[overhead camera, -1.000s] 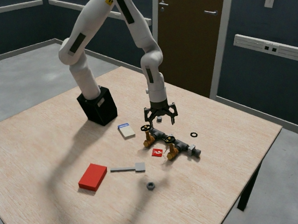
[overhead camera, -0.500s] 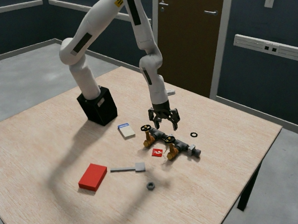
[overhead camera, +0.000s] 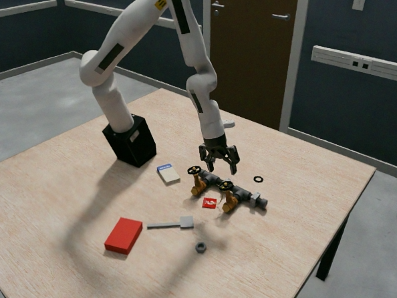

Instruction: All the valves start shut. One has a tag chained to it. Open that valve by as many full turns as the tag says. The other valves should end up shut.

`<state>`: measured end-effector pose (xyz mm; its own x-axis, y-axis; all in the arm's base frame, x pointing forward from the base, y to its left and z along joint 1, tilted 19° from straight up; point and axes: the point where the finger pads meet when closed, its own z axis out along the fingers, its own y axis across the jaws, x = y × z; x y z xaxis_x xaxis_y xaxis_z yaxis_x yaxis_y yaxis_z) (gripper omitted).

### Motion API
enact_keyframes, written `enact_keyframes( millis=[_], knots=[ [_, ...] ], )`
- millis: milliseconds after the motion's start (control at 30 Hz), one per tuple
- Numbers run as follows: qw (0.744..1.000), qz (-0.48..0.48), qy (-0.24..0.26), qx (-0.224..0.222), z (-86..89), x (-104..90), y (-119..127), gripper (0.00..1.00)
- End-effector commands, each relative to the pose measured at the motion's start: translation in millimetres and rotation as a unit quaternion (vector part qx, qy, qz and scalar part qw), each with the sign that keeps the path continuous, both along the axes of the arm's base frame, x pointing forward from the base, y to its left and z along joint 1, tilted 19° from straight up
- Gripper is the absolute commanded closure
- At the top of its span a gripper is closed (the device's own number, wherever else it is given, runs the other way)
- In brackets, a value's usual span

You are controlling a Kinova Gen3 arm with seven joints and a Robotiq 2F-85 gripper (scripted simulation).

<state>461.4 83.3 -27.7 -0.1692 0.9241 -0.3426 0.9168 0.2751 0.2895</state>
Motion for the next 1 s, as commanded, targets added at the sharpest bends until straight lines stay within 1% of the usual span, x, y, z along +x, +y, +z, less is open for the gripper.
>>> enact_keyframes(
  millis=[0, 100, 267, 567, 633, 967],
  knots=[
    [1.0, 0.0, -0.001, 0.001, -0.5, 1.0, 0.3, 0.0],
    [1.0, 0.0, 0.0, 0.001, -1.1, 1.2, 0.2, 0.0],
    [1.0, 0.0, 0.0, 0.001, -6.9, 3.5, -1.4, 0.0],
    [1.0, 0.0, 0.0, 0.001, -25.2, 10.5, -6.3, 0.0],
    [1.0, 0.0, 0.0, 0.001, -25.2, 10.5, -6.3, 0.0],
    [1.0, 0.0, 0.0, 0.001, -45.4, 18.4, -11.7, 0.0]
  ],
)
